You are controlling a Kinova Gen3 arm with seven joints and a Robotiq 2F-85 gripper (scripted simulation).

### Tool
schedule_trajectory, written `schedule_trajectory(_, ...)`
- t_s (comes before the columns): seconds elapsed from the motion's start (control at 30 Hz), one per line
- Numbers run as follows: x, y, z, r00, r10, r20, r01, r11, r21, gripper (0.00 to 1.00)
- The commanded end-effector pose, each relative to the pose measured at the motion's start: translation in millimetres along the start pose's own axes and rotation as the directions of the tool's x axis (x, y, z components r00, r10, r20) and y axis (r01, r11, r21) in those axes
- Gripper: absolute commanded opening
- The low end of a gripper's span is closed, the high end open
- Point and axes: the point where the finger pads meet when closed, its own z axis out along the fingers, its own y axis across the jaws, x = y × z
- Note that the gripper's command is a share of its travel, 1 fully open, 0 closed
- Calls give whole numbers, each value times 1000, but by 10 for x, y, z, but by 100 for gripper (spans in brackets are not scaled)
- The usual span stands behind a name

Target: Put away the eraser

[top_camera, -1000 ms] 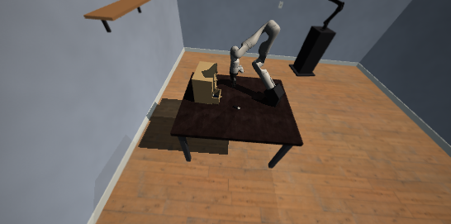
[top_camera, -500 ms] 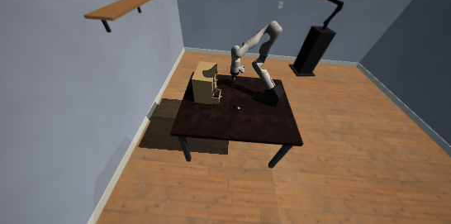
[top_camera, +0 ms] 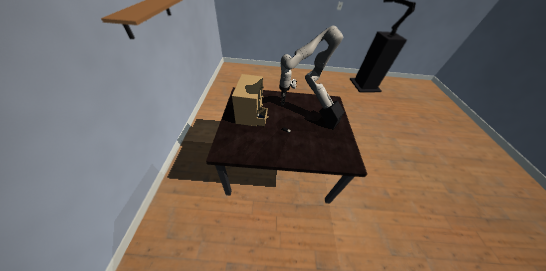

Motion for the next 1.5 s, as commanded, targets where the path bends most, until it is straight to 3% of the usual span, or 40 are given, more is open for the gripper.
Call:
schedule_trajectory(0.0,3,4,-10,1000,7,3,-7,1000,0,100)
schedule_trajectory(1.47,14,4,-21,999,36,3,-36,999,-1,100)
